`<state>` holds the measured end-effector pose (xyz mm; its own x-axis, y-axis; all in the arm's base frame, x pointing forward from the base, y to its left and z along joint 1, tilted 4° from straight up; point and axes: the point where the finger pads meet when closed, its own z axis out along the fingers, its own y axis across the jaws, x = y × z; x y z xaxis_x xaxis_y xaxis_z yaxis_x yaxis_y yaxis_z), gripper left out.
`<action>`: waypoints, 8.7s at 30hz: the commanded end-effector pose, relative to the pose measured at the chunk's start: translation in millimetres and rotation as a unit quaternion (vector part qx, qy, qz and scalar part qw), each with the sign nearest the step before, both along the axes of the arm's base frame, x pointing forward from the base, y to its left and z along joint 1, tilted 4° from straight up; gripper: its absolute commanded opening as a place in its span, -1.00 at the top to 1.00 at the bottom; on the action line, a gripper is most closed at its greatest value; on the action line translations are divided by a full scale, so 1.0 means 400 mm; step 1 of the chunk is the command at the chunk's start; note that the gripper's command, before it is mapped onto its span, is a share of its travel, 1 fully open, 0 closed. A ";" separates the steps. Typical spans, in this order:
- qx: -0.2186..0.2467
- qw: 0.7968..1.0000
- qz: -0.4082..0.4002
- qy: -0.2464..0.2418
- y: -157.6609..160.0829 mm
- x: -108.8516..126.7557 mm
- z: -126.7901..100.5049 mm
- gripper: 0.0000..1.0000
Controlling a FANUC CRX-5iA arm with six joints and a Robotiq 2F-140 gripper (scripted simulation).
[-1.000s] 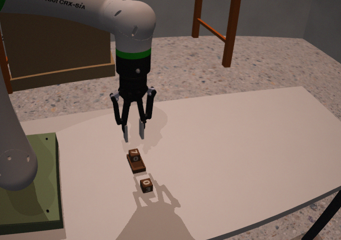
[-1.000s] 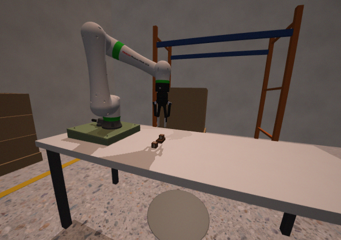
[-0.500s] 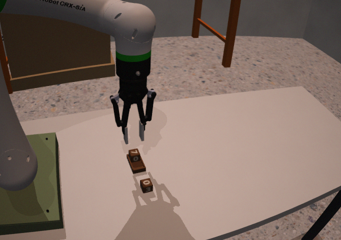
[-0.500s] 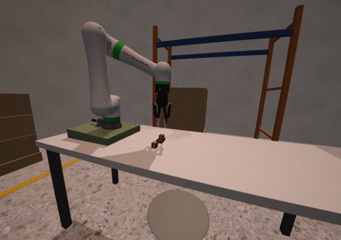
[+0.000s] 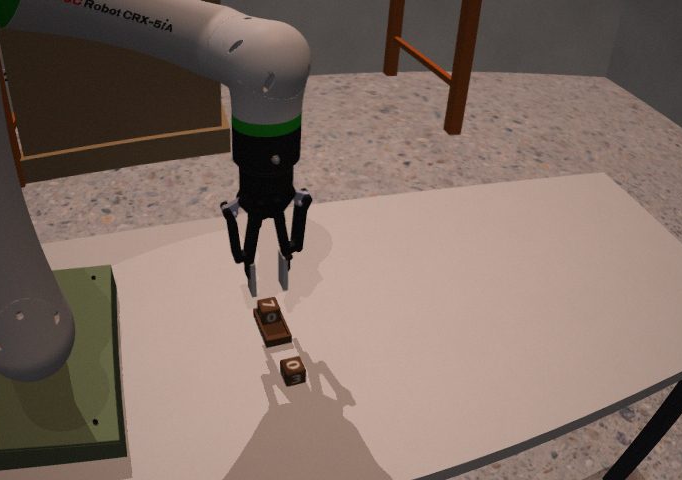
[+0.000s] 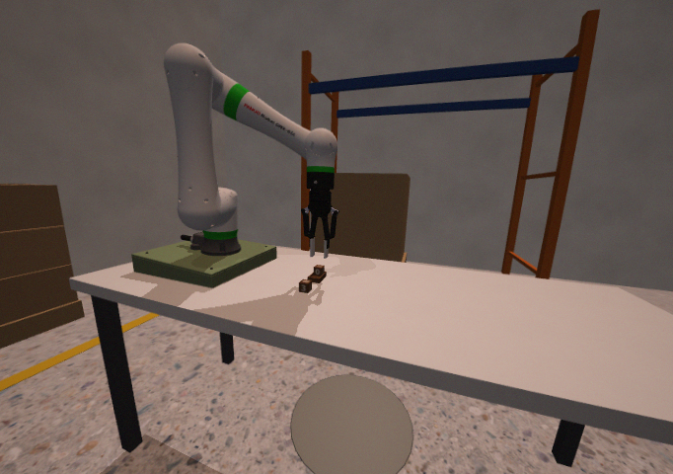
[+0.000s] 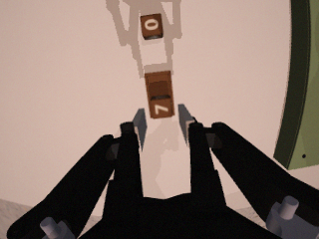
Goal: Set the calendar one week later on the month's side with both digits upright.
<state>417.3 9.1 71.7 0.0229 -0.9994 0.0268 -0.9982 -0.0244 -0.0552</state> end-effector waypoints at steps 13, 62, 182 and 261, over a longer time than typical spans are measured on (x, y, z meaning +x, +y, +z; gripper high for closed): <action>0.000 1.000 0.000 0.000 -0.001 0.003 -0.047 0.42; 0.000 1.000 0.000 0.000 -0.002 0.004 -0.065 0.42; 0.000 1.000 0.000 0.000 -0.001 0.002 -0.018 0.66; 0.040 0.707 -0.706 -0.018 0.232 -0.008 0.079 0.66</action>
